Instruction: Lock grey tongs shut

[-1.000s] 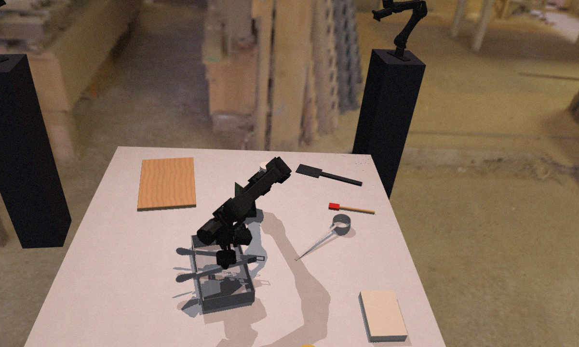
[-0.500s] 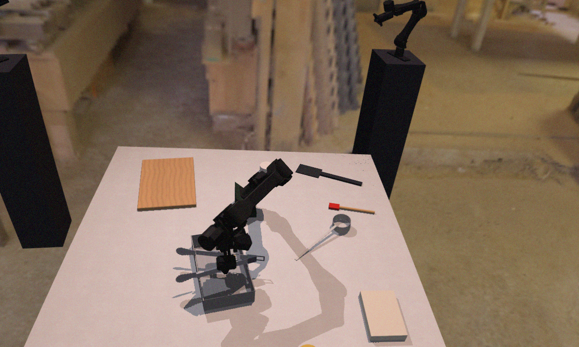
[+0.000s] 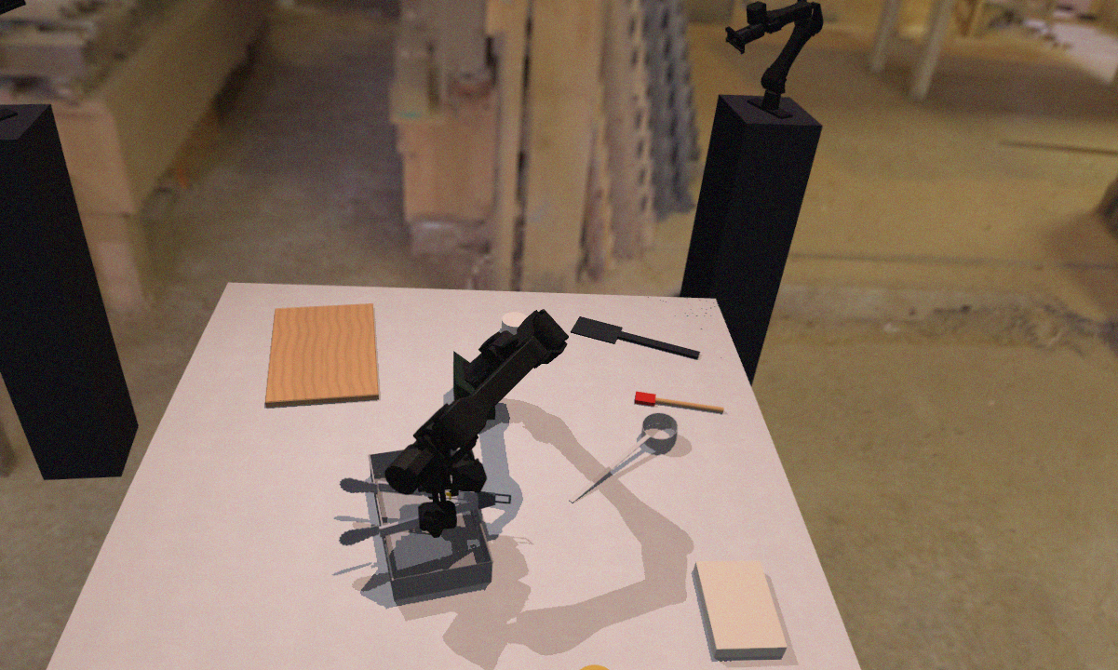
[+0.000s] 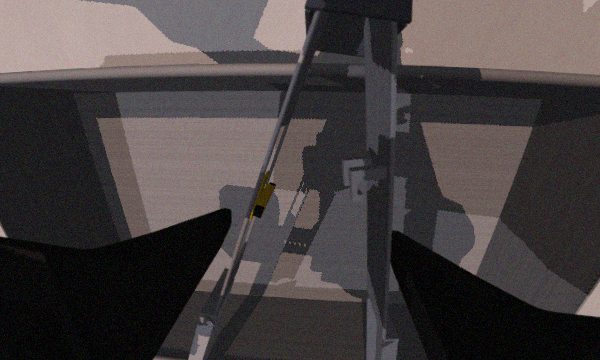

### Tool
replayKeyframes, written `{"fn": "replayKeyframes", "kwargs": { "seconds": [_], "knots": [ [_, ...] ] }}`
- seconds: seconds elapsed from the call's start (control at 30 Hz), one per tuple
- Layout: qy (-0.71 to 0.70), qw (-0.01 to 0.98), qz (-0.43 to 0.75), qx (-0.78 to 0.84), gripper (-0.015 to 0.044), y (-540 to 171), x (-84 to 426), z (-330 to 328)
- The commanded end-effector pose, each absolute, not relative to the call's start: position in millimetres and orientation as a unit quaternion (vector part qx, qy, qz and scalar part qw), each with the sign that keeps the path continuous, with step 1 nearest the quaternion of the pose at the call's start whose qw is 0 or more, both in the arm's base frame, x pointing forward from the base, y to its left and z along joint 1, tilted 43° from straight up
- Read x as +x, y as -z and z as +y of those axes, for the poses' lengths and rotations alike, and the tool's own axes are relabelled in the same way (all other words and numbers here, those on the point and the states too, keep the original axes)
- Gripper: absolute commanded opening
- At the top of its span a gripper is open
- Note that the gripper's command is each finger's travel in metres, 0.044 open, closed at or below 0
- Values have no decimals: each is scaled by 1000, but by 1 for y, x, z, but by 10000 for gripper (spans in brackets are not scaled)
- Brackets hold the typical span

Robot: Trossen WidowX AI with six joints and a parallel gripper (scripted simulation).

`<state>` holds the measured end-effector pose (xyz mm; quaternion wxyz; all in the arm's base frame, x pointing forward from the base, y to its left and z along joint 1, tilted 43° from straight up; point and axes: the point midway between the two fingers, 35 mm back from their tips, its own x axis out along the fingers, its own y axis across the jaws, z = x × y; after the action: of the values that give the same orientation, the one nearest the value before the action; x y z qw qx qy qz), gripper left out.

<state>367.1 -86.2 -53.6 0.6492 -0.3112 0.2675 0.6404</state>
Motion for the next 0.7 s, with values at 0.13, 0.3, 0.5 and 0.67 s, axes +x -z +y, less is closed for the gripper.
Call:
{"fn": "replayKeyframes", "kwargs": {
  "seconds": [0.13,0.3,0.5,0.67],
  "knots": [
    [-641,649,267,-311,387,57,367,-83],
    [-641,649,267,-311,335,57,367,-83],
    [-641,649,267,-311,295,57,367,-83],
    [-641,649,267,-311,261,57,367,-83]
  ]
}}
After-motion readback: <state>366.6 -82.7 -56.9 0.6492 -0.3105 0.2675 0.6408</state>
